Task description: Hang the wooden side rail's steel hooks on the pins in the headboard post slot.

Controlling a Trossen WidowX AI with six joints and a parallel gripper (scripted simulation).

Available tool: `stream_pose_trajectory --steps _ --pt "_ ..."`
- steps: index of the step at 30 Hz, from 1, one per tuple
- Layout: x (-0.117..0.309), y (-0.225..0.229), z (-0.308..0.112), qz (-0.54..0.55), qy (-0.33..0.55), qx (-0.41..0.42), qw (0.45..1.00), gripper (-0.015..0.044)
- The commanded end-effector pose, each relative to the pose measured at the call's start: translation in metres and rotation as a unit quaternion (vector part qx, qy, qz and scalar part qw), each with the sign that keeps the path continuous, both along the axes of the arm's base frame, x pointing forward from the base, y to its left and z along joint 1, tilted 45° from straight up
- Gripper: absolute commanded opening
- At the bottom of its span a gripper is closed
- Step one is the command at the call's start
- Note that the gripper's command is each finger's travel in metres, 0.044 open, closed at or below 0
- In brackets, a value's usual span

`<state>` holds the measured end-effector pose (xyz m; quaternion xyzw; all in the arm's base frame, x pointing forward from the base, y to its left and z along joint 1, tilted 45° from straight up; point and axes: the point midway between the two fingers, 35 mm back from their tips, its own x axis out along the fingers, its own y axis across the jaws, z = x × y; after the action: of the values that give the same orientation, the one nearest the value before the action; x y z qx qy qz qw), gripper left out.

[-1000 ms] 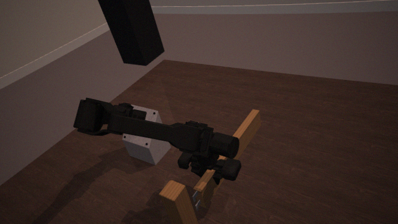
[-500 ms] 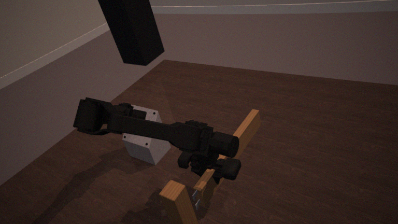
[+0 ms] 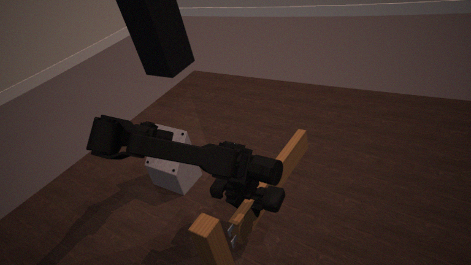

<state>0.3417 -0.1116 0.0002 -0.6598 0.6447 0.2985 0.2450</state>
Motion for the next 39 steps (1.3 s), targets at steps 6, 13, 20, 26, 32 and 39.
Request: stream_pose_trajectory --steps 6,13,20,26,32,39 --pt "0.0023 0.0045 0.0031 0.006 -0.001 0.000 1.000 0.0000" --pt "0.0023 0.0051 0.0037 0.006 -0.001 0.000 1.000 0.0000" --pt "0.0015 0.0040 0.0037 0.006 -0.001 0.000 1.000 0.0000" --pt "0.0008 0.0031 0.0037 0.006 -0.001 0.000 1.000 0.0000" --pt "0.0000 0.0025 0.0041 0.006 -0.001 0.000 1.000 0.0000" --pt "-0.0004 0.0026 0.0052 0.006 -0.001 0.000 1.000 0.0000"
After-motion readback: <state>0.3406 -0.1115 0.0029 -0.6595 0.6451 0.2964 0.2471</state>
